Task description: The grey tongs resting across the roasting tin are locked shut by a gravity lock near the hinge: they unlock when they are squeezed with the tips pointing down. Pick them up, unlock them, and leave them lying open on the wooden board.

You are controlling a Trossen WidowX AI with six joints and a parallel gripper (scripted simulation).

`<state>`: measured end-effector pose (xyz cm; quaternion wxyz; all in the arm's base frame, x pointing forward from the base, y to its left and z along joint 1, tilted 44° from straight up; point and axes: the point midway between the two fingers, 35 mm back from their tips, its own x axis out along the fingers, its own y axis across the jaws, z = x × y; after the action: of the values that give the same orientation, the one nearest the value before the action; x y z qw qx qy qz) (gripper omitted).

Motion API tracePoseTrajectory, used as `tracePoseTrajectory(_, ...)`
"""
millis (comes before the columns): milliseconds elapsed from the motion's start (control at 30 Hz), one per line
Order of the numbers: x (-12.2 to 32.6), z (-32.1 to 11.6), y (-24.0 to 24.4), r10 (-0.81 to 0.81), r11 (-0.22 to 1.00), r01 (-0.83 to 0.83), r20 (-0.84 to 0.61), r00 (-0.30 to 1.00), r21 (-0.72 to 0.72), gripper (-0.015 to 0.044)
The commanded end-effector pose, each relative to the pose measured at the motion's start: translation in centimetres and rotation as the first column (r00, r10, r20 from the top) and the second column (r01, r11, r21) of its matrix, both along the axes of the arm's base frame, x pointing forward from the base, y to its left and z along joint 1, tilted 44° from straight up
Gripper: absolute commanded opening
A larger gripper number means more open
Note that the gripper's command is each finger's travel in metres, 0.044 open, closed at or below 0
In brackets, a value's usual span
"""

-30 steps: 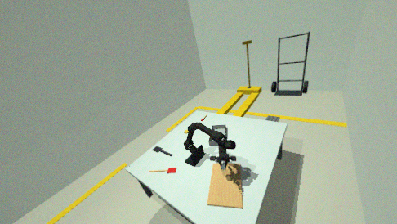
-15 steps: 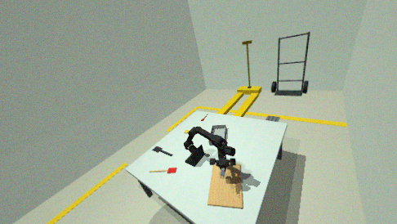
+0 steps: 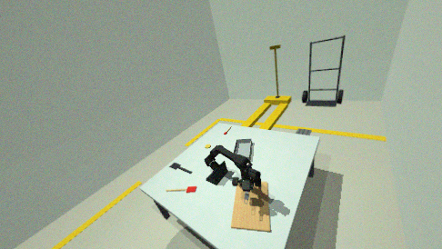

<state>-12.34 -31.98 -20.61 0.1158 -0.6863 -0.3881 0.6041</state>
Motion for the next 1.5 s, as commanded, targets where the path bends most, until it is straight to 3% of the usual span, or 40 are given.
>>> tracePoseTrajectory(0,0.1,0.1,-0.2,-0.015,1.000,0.015,0.008,1.000,-0.001,-0.0150)
tracePoseTrajectory(1467,0.2,-4.8,4.0,-0.030,0.999,0.031,0.022,0.999,-0.030,-0.0150)
